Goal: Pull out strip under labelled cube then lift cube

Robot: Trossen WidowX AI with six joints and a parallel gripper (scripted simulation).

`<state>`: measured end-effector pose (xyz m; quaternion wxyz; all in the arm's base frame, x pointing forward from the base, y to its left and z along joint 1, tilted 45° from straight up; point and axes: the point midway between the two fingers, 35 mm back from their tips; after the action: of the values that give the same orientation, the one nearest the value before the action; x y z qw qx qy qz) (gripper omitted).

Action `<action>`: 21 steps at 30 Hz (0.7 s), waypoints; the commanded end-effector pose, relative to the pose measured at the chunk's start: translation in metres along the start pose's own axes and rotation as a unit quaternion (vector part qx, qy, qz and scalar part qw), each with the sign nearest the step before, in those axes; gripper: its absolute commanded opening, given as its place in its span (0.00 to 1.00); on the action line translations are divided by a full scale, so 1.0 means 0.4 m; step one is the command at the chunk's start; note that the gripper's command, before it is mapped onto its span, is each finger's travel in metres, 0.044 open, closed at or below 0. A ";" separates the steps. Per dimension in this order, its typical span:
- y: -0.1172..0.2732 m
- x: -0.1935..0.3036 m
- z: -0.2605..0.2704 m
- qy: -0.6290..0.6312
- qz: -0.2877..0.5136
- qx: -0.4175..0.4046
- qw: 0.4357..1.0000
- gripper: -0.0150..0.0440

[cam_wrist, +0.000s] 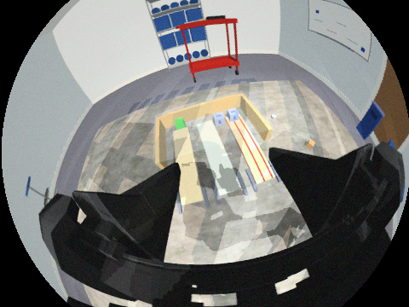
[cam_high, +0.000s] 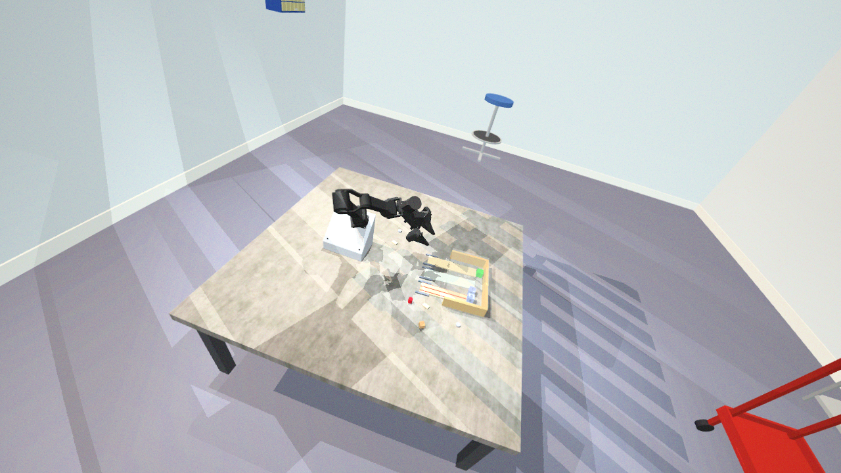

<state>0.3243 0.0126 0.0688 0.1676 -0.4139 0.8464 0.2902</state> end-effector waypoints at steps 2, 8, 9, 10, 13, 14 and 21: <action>-0.028 -0.002 -0.001 0.013 0.026 -0.006 1.000 0.80; -0.146 -0.002 -0.037 0.039 0.139 -0.021 0.989 0.53; -0.164 0.001 -0.046 0.042 0.158 -0.024 0.986 0.49; -0.181 0.005 -0.056 0.046 0.177 -0.027 0.983 0.44; -0.227 0.022 -0.091 0.053 0.234 -0.038 0.970 0.31; -0.241 0.029 -0.104 0.056 0.254 -0.041 0.965 0.26; -0.305 0.088 -0.200 0.063 0.373 -0.068 0.923 0.25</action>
<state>0.3863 -0.0572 0.0597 0.0314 -0.2317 0.9165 0.3246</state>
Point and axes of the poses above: the point midway between the two fingers, 35 mm back from their tips, its own y axis back along the fingers, its own z axis across the jaws, x = y × z, and after that the axes turned 8 degrees about y, right-handed
